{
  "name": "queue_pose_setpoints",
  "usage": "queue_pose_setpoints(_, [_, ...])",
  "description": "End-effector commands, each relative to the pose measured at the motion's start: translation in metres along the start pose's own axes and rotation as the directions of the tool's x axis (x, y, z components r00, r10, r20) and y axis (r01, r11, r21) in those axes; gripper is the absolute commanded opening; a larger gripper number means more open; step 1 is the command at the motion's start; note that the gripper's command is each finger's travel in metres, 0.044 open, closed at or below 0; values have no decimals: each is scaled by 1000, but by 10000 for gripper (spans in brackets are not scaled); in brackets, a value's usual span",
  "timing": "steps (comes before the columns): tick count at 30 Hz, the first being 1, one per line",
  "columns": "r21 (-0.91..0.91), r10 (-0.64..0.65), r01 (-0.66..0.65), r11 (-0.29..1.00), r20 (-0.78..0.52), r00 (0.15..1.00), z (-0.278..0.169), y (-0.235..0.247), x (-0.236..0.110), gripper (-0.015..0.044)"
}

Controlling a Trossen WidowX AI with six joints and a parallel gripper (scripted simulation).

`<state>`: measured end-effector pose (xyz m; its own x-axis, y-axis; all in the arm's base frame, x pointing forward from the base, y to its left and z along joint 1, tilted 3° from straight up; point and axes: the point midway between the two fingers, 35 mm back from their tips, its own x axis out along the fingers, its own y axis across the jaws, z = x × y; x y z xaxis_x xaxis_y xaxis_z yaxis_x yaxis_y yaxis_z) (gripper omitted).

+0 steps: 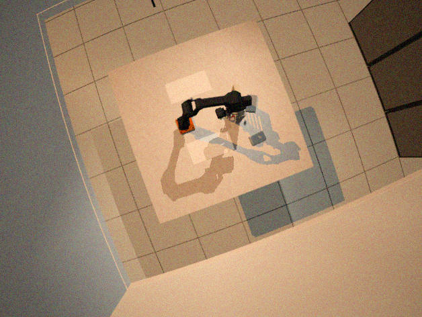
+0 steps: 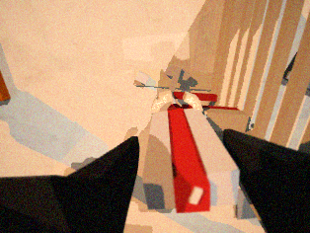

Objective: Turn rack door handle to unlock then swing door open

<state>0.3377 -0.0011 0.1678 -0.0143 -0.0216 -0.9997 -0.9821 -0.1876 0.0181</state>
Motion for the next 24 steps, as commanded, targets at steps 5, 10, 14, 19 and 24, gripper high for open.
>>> queue_pose_setpoints(5, [-15,0,0,1000,2,1000,0,0,0,86])
queue_pose_setpoints(10, [-15,0,0,1000,2,1000,0,0,0,53])
queue_pose_setpoints(14, [-15,0,0,1000,2,1000,0,0,0,26])
queue_pose_setpoints(19, [-1,0,0,1000,2,1000,1,0,0,24])
queue_pose_setpoints(24, [96,0,0,995,2,1000,3,4,0,24])
